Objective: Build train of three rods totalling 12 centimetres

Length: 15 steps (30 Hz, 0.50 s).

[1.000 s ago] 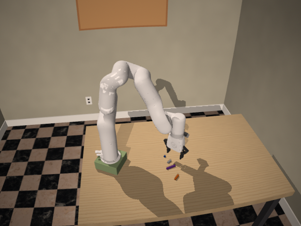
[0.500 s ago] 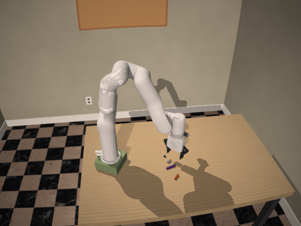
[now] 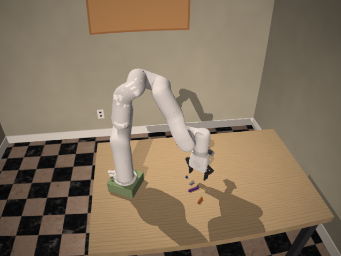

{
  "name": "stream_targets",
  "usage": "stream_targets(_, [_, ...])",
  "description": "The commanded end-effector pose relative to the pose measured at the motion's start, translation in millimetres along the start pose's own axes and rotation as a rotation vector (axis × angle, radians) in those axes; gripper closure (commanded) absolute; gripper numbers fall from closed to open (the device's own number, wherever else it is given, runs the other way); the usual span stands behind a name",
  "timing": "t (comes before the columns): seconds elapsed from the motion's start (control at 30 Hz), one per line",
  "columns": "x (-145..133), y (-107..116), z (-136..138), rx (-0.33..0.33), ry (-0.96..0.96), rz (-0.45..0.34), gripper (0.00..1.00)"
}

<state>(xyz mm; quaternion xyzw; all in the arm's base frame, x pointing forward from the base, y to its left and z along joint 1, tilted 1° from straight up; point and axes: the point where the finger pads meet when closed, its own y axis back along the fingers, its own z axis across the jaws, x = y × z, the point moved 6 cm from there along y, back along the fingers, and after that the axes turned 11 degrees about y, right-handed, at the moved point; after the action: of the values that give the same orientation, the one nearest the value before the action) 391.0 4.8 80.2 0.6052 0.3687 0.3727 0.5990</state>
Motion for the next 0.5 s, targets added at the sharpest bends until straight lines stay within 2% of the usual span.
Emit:
stream_targets(0.0, [1, 1, 1, -0.003, 0.0, 0.002, 0.0])
stream_targets(0.37, [0, 1, 2, -0.003, 0.0, 0.002, 0.0])
stream_targets(0.47, [-24, 1, 20, -0.003, 0.0, 0.002, 0.0])
